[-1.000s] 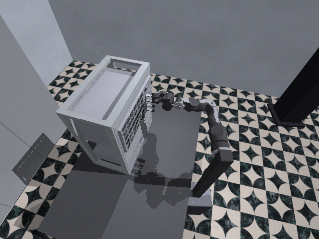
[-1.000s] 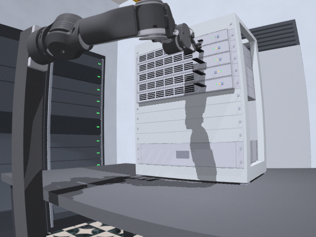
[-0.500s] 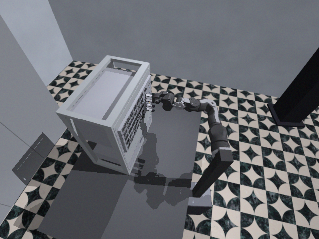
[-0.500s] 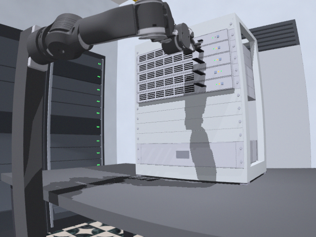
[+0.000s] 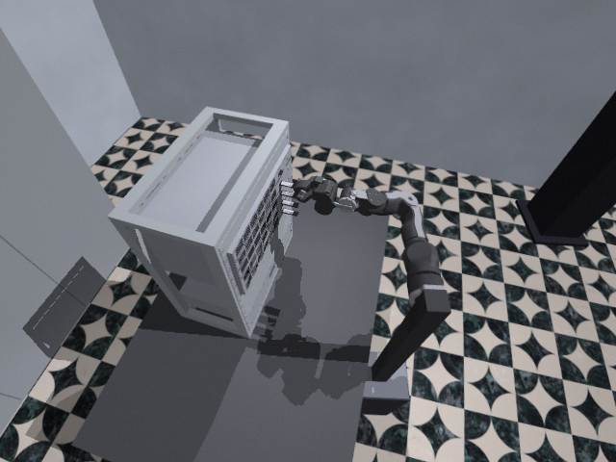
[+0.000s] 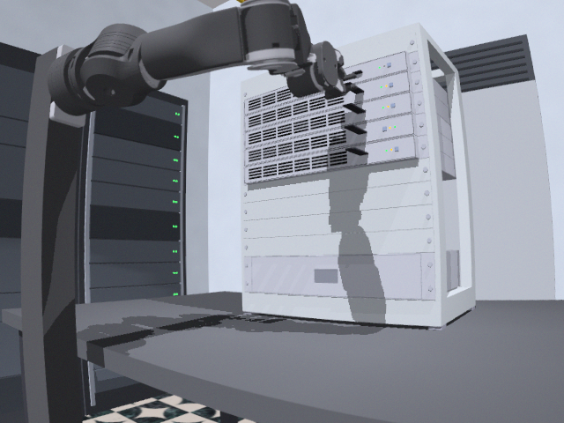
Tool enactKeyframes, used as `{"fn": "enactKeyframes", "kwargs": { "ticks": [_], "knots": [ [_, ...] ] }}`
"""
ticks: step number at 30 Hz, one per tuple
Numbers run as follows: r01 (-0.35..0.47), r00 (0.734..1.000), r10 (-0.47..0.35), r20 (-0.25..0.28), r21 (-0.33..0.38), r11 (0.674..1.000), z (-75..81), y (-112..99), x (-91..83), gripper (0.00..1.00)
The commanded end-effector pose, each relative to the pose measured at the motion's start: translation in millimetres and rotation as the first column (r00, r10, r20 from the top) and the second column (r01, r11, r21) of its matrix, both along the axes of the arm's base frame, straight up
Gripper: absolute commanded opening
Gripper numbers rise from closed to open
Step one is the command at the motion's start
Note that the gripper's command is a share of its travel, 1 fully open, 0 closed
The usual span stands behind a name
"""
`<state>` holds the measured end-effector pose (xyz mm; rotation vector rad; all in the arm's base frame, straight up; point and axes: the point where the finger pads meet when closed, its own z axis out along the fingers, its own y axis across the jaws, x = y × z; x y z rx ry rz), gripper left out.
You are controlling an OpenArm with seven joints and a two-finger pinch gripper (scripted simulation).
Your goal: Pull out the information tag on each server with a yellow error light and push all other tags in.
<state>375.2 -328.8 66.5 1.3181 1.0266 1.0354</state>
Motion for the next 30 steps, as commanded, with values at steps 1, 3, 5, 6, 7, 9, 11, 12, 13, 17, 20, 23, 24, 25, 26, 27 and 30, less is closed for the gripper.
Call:
{"fn": "enactKeyframes", "kwargs": {
  "ticks": [1,3,5,6,7,9,11,12,13,17,20,23,24,25,26,27,30],
  "knots": [
    [-0.001,1.0,0.001,0.009,-0.001,1.0,2.5,0.2,-0.4,0.1],
    [-0.001,1.0,0.001,0.009,-0.001,1.0,2.5,0.2,-0.4,0.1],
    [-0.001,1.0,0.001,0.009,-0.001,1.0,2.5,0.2,-0.4,0.1],
    [-0.001,1.0,0.001,0.009,-0.001,1.0,2.5,0.2,-0.4,0.1],
    [-0.001,1.0,0.001,0.009,-0.001,1.0,2.5,0.2,-0.4,0.1],
    [-0.001,1.0,0.001,0.009,-0.001,1.0,2.5,0.2,-0.4,0.1],
    [-0.001,1.0,0.001,0.009,-0.001,1.0,2.5,0.2,-0.4,0.1],
    [-0.001,1.0,0.001,0.009,-0.001,1.0,2.5,0.2,-0.4,0.1],
    [-0.001,1.0,0.001,0.009,-0.001,1.0,2.5,0.2,-0.4,0.1],
    [-0.002,1.0,0.003,0.009,-0.001,1.0,2.5,0.7,-1.0,0.1],
    [-0.002,1.0,0.002,0.009,-0.001,1.0,2.5,1.2,-4.7,0.1],
    [-0.002,1.0,0.002,0.009,-0.001,1.0,2.5,3.0,-16.8,0.1],
    [-0.002,1.0,0.002,0.009,-0.001,1.0,2.4,3.7,-22.0,0.1],
    [0.003,1.0,-0.003,-0.001,0.003,1.0,-0.1,2.8,-28.2,0.1],
    [0.0,1.0,0.0,-0.001,0.002,1.0,-0.1,4.0,-33.3,0.1],
    [-0.003,1.0,0.003,-0.001,0.0,1.0,-0.1,5.2,-38.0,0.1],
    [-0.003,1.0,0.003,-0.001,0.0,1.0,-0.2,6.7,-47.9,0.1]
  ]
}}
